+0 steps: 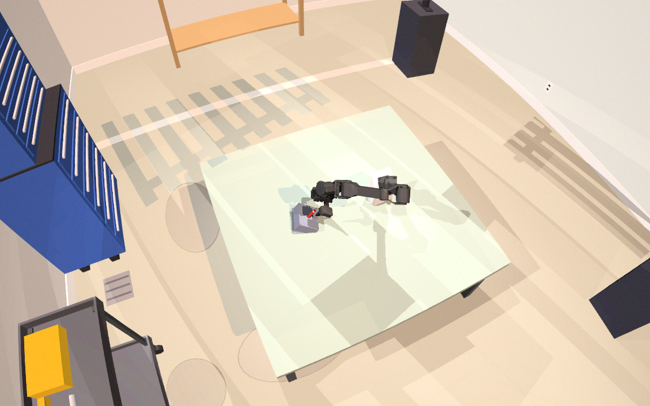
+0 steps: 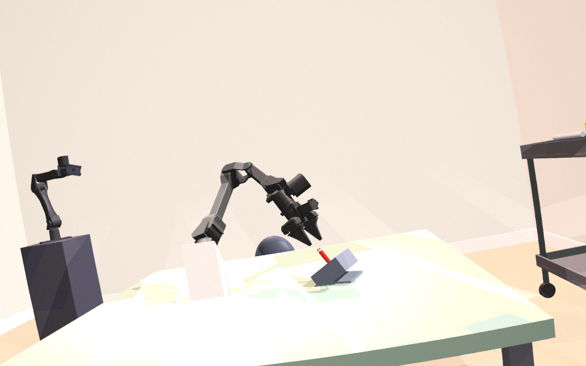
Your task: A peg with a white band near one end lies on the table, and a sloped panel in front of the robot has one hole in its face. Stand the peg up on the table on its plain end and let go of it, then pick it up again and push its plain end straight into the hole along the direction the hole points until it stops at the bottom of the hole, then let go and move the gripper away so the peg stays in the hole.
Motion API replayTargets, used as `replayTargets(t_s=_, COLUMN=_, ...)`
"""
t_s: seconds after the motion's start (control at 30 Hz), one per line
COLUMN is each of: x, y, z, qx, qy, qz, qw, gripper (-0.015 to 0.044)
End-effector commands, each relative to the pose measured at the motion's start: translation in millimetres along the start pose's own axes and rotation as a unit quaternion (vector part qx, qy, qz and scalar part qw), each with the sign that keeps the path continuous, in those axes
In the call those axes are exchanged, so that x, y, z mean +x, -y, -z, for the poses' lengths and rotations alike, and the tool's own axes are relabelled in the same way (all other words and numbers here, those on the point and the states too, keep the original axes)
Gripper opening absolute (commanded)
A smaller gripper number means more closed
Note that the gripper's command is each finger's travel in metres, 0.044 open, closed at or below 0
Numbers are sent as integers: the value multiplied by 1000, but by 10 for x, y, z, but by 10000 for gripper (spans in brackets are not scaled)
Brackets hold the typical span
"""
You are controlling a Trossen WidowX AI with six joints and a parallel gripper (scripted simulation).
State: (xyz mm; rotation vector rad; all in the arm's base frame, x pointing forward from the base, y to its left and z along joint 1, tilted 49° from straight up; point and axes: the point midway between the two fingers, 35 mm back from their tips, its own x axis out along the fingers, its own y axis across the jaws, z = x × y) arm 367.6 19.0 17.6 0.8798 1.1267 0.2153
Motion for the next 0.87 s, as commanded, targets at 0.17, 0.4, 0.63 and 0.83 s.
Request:
replayTargets(t_s=0.17, x=-168, y=2, z=-11, qx=-2, qy=2, qz=-2, qw=1000, gripper=440)
replayTargets(t_s=0.4, x=-294, y=9, z=-5, qx=-1, qy=2, qz=-2, qw=1000, gripper=440)
replayTargets(t_s=0.63, x=-401, y=14, z=-1, qx=-1, qy=2, qz=-2, qw=1000, gripper=440)
replayTargets(t_s=0.83, x=-450, y=16, z=1, qx=-1, qy=2, qz=-2, qw=1000, gripper=440)
